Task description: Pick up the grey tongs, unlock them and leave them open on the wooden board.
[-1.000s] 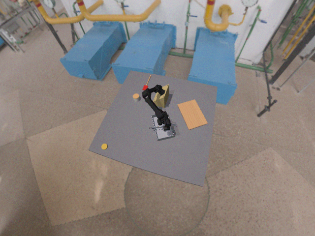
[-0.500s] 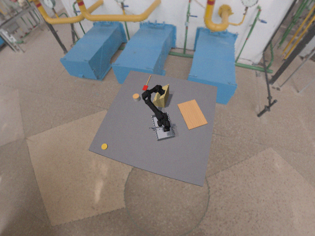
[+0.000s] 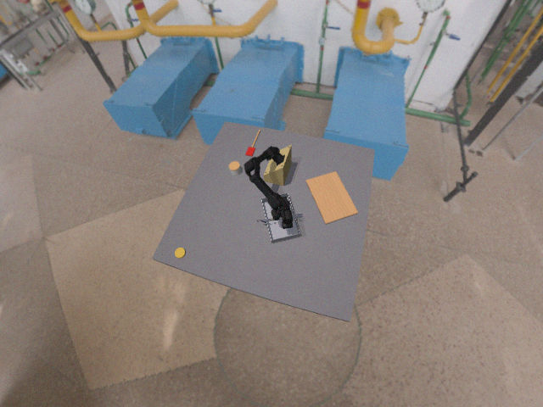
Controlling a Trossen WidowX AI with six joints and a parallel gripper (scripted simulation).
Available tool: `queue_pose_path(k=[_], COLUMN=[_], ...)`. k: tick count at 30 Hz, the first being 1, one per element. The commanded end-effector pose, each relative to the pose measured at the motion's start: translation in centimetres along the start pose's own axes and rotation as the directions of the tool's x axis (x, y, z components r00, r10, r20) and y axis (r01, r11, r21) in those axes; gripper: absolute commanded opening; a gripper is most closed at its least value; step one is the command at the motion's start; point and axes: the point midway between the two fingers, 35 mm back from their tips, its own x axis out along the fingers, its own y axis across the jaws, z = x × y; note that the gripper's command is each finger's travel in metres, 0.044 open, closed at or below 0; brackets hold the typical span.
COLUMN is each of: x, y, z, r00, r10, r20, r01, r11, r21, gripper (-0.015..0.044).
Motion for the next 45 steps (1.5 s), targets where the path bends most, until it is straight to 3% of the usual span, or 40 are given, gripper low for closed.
queue_pose_path(k=[1,10,23,35,41,45], x=[1.1,1.6,1.3,1.3,1.0,-2.6], y=[-0.5,-0.6,-0.3,-0.3,-0.2,0.4], z=[0.0,0.0,0.0,0.0,0.0,-0.1], r00=[1.0,1.0,1.0,1.0,1.0,1.0], r10=[-0.016,-0.016,-0.007,-0.007,-0.007,-0.006], r20=[0.003,0.004,0.001,0.001,0.0,-0.004], r01=[0.016,0.016,0.007,0.007,0.007,0.006], r11=[1.0,1.0,1.0,1.0,1.0,1.0], r21=[-0.009,-0.009,-0.002,-0.002,-0.002,-0.005], gripper=[0.044,0.044,0.0099,0.0019,-0.0139,-0.015])
